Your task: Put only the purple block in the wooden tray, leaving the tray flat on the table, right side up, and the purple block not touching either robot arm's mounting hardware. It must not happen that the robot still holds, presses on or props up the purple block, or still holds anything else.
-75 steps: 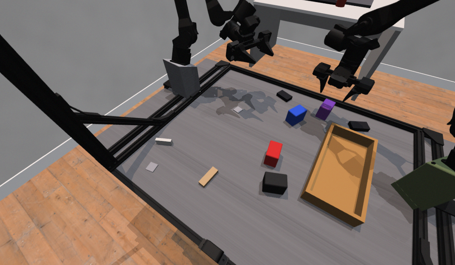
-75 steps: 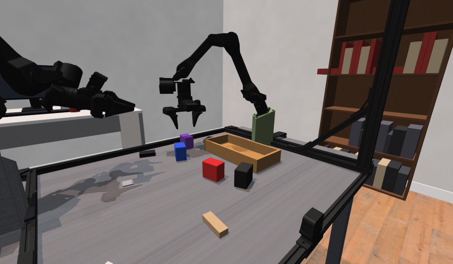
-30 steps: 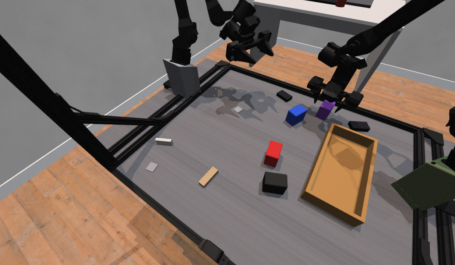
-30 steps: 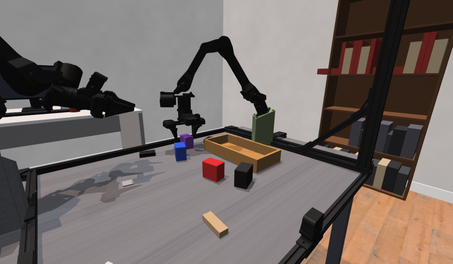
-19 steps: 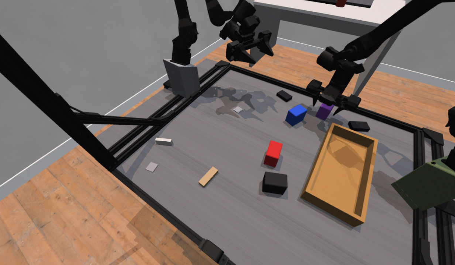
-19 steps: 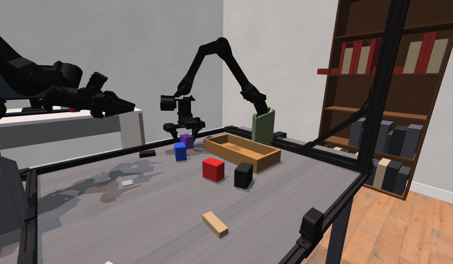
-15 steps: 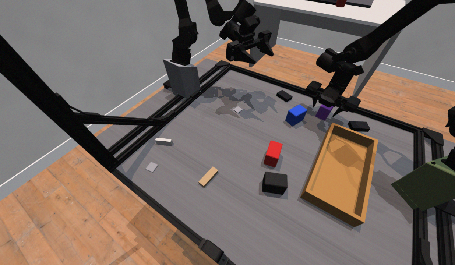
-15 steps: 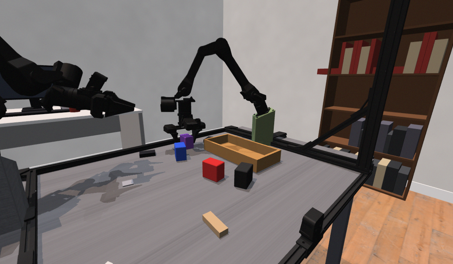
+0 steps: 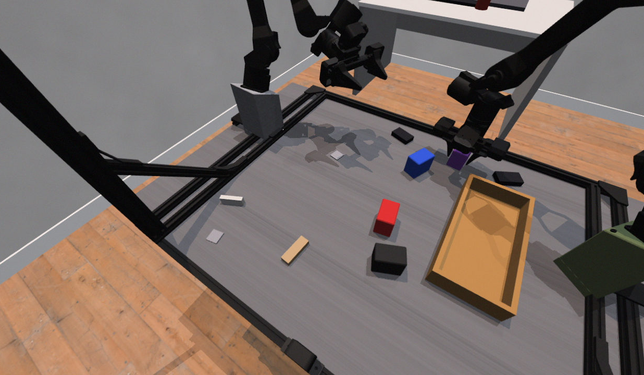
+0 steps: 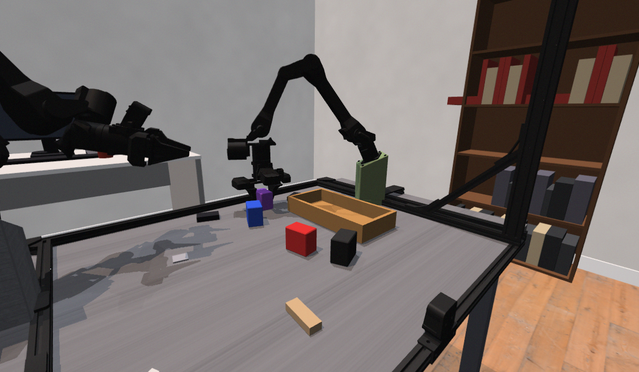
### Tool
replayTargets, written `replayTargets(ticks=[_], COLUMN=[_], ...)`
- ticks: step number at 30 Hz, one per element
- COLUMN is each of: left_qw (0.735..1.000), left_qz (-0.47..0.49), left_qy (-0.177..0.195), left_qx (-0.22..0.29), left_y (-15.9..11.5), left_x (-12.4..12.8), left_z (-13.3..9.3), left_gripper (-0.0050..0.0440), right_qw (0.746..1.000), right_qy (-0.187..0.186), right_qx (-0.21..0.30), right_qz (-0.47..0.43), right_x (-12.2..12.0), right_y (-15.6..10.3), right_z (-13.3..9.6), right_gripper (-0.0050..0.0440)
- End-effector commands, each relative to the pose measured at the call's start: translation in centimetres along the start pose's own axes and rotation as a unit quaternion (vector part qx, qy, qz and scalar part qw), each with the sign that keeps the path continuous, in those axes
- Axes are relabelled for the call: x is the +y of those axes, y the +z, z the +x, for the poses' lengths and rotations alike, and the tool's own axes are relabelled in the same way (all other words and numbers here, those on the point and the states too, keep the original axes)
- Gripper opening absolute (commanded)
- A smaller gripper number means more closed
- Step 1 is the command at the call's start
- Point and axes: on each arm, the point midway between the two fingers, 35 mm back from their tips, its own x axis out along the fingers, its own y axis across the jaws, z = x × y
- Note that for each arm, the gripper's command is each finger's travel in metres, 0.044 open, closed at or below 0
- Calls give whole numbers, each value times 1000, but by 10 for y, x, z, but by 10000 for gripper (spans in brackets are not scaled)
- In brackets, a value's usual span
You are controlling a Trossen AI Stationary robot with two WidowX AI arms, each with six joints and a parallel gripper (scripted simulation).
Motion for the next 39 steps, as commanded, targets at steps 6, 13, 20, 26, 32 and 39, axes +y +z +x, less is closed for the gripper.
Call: replayTargets(ticks=[6,13,20,26,32,39], left_qw=[1000,1000,1000,1000,1000,1000], left_qz=[2,2,2,2,2,2], left_qy=[-2,-2,-2,-2,-2,-2], left_qx=[-1,-1,-1,-1,-1,-1], left_y=[0,0,0,0,0,0], left_x=[-1,-1,-1,-1,-1,-1], left_z=[0,0,0,0,0,0], left_gripper=[400,400,400,400,400,400], right_qw=[1000,1000,1000,1000,1000,1000], right_qy=[2,2,2,2,2,6], right_qx=[0,0,0,0,0,-5], right_qz=[-1,-1,-2,-2,-2,0], right_x=[1,1,-2,-1,1,3], right_y=[0,0,0,0,0,21], right_z=[2,1,-32,-65,-80,-78], right_gripper=[207,143,0,0,0,0])
